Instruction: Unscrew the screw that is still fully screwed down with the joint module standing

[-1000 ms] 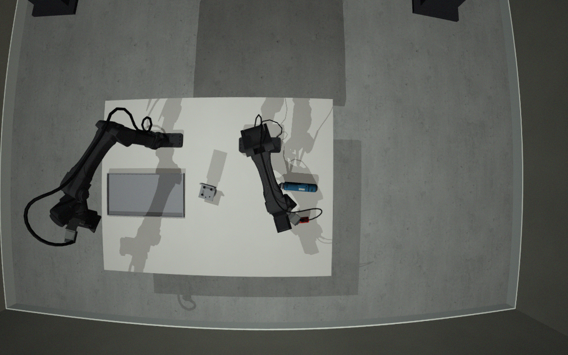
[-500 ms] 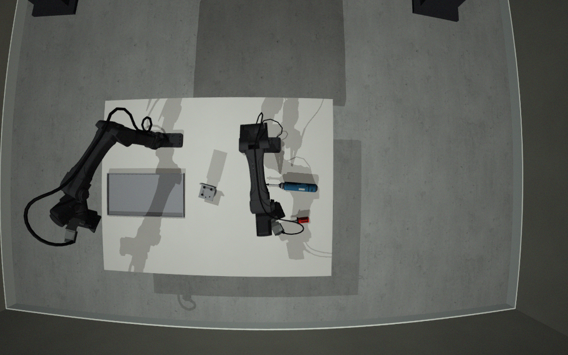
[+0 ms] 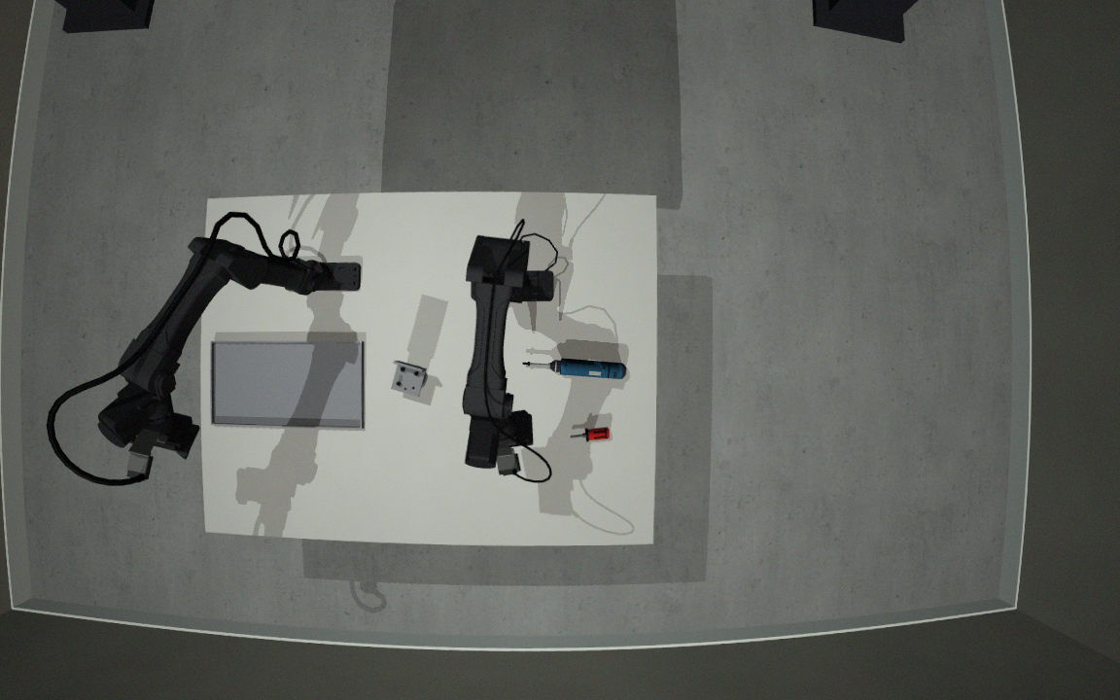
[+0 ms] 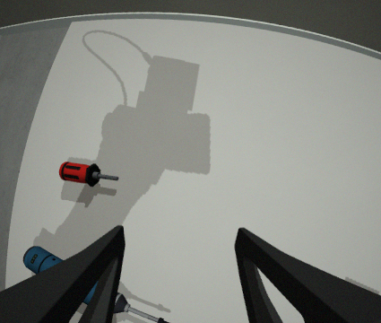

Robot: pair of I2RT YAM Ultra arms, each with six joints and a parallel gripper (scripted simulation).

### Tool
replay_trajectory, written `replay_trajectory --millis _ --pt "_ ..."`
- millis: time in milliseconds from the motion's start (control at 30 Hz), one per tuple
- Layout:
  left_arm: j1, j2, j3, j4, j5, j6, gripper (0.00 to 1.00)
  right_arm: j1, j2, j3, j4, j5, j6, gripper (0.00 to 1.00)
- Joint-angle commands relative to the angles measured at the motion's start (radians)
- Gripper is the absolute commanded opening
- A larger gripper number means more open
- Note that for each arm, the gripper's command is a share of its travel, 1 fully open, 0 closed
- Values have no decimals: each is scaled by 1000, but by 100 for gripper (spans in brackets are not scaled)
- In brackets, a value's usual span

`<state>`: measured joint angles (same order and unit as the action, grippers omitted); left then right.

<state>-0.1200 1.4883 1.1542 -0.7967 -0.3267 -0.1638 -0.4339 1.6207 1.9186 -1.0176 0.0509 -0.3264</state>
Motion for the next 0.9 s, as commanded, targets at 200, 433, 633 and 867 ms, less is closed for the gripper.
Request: replay_trajectory --millis 200,433,633,867 --pt "-123 -24 74 57 -78 131 65 9 -18 36 11 6 11 86" --pt "-232 -73 77 77 -118 194 65 9 -18 36 11 6 11 86" --pt "-355 -89 105 101 -168 283 65 9 -18 36 11 6 11 86" --pt "-395 -91 114 116 -184 321 65 9 -18 36 11 6 11 86"
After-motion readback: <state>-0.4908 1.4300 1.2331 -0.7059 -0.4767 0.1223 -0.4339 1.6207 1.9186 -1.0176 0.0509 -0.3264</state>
